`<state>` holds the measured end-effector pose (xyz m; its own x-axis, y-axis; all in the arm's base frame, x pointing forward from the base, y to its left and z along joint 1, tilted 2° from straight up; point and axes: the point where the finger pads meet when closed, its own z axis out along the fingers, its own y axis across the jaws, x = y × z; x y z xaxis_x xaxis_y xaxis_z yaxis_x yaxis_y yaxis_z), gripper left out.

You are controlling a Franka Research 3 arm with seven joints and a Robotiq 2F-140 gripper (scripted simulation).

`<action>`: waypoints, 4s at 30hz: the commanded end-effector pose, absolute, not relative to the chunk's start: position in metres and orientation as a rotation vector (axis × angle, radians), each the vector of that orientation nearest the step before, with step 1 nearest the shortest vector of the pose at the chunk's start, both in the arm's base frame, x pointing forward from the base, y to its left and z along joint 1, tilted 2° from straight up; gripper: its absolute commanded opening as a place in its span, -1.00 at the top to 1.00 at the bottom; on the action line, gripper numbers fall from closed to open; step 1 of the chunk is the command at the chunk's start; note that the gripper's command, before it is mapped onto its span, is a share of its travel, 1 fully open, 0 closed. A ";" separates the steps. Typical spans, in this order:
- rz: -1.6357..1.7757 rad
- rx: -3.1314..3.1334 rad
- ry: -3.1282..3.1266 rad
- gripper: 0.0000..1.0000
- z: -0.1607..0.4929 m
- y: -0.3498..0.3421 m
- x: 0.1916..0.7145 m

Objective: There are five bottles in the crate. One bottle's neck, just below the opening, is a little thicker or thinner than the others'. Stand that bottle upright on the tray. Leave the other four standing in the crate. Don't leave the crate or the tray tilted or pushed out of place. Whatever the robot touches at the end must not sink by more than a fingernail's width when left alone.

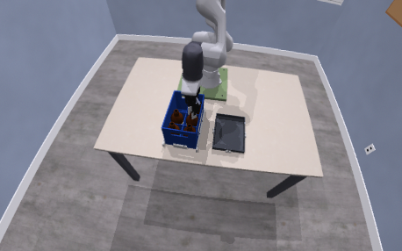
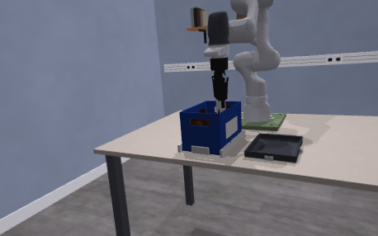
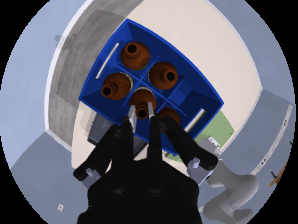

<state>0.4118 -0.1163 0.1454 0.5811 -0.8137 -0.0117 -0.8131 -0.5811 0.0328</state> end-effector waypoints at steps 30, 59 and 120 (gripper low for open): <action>-0.040 2.769 -1.437 0.80 0.144 -0.117 0.412; -0.040 2.769 -1.437 0.12 0.144 -0.117 0.412; -0.040 2.769 -1.437 0.12 0.225 -0.116 0.414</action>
<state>0.4194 -0.1197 0.2207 0.5779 -0.8161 0.0015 -0.8160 -0.5777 0.0202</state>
